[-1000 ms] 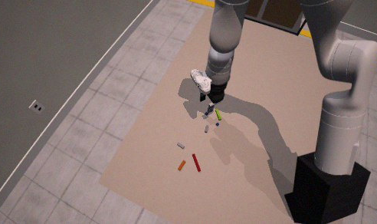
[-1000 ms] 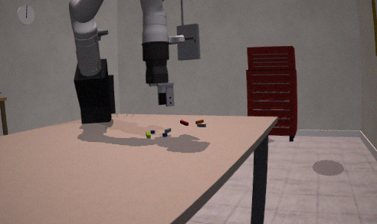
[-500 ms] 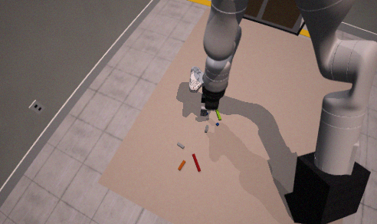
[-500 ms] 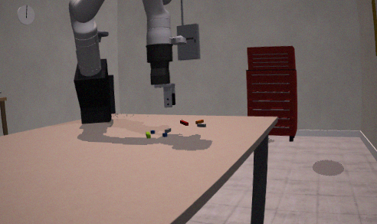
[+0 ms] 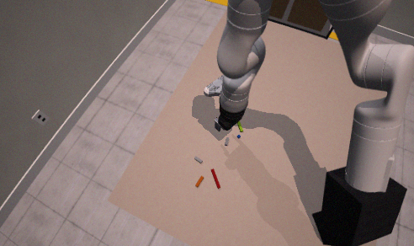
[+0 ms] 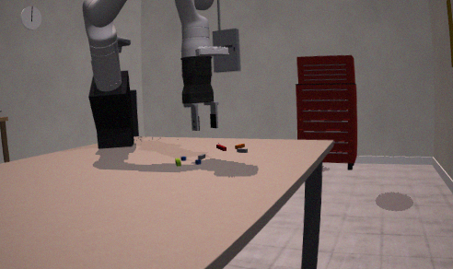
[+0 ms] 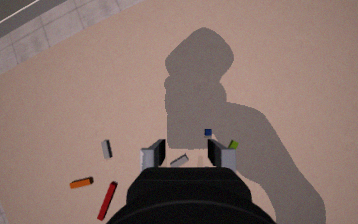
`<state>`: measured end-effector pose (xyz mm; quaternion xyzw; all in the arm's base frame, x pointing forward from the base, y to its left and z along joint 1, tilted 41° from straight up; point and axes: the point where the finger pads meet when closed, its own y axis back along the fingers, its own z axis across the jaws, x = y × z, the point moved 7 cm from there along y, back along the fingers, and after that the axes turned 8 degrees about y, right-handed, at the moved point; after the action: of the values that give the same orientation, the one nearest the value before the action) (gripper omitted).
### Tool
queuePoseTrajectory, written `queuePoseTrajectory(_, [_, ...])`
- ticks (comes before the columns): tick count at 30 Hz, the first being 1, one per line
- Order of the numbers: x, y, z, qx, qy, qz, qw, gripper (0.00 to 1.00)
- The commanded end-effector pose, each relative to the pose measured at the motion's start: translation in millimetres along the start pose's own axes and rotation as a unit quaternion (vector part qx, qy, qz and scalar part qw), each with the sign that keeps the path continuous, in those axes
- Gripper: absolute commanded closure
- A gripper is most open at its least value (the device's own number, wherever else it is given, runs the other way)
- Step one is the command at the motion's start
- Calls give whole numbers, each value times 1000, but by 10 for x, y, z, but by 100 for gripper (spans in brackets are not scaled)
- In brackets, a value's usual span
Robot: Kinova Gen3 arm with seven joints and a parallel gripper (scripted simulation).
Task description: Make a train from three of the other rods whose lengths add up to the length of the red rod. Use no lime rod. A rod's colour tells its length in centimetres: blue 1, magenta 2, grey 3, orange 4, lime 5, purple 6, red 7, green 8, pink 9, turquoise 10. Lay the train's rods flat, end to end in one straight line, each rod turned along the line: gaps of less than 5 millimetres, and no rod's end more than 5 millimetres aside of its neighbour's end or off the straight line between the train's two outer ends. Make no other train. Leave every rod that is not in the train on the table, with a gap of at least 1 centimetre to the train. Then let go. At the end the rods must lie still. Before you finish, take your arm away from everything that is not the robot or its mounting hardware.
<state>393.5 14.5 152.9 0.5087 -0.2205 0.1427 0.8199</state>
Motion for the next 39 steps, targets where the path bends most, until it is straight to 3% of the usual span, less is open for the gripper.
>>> queuePoseTrajectory(1, [-41, -18, -39, -4, -53, 2, 999, 0])
queuePoseTrajectory(10, [-183, -61, -102, -3, -274, 5, 962, 0])
queuePoseTrajectory(12, [-183, -61, -102, -3, -274, 5, 962, 0])
queuePoseTrajectory(21, [-305, -92, -153, -3, -417, 8, 909, 0])
queuePoseTrajectory(27, [-352, -103, -174, -2, -466, 9, 884, 0])
queuePoseTrajectory(39, [-373, -109, -184, -2, -488, 9, 873, 0])
